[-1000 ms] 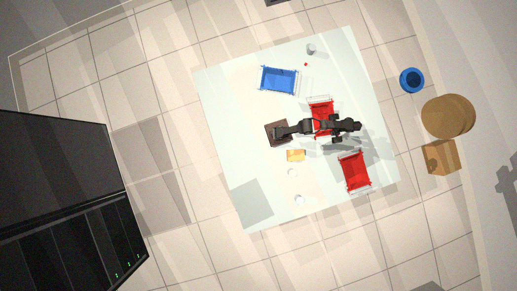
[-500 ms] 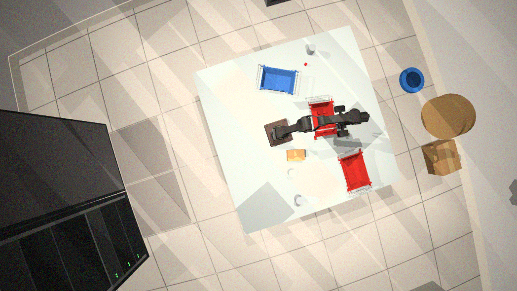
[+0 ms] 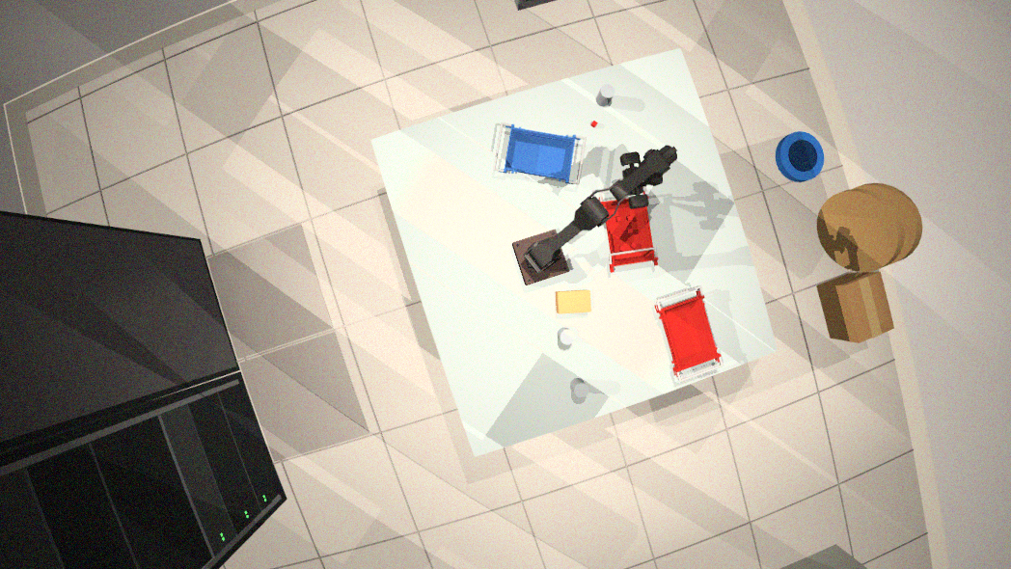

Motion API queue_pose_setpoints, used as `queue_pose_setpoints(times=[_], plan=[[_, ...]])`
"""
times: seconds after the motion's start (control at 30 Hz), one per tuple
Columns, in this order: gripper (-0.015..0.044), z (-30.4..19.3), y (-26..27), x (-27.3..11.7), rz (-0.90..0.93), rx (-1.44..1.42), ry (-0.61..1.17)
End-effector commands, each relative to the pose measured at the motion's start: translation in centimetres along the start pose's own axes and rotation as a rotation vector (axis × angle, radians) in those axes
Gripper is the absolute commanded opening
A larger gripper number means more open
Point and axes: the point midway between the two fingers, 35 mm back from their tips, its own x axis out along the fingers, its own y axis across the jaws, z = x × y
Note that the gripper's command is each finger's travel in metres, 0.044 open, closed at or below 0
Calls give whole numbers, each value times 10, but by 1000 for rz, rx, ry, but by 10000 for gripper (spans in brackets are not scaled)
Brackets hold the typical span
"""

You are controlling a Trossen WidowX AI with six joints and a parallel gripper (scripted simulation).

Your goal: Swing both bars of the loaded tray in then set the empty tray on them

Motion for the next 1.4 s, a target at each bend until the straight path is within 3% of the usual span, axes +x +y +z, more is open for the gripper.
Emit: queue_pose_setpoints(times=[0.0, 0.2, 0.6, 1.37], plan=[[83, 2, 0, 3, -6, 32, -10], [83, 3, 0, 11, -6, 32, -10], [83, 3, -1, 63, -6, 32, -10], [83, 1, -51, 30, -10, 31, -10]])
